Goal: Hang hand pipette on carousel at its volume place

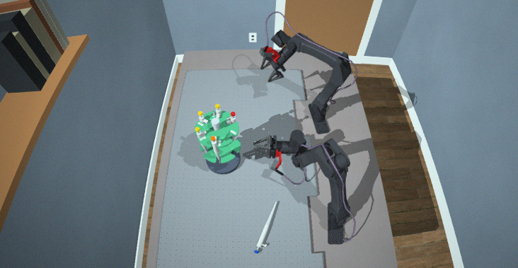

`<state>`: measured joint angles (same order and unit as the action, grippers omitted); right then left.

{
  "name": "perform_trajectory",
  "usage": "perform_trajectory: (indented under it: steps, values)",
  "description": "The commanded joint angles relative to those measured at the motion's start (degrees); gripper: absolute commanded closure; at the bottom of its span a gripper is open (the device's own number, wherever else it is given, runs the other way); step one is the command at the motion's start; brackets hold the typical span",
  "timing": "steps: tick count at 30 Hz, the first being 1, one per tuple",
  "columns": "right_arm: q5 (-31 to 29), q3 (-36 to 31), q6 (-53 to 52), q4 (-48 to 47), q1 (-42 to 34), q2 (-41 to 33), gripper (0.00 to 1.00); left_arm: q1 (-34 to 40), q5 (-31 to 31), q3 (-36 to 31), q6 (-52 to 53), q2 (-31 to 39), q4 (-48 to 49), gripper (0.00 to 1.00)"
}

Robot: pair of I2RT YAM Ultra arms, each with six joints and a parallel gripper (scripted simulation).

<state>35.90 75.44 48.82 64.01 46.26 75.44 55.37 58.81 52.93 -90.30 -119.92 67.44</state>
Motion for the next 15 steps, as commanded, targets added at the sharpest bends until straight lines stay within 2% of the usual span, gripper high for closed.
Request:
perform_trajectory:
  steps: [1, 15]
  values:
    - [1.21, 1.4, 0.28, -0.82, 0.48, 0.01, 0.0, 0.02, -0.29, 0.65, 0.33, 0.34, -0.59, 0.51]
    - [1.21, 1.4, 0.28, -0.82, 0.48, 0.01, 0.0, 0.53, -0.35, 2.34, 0.79, -0.96, -1.49, 0.51]
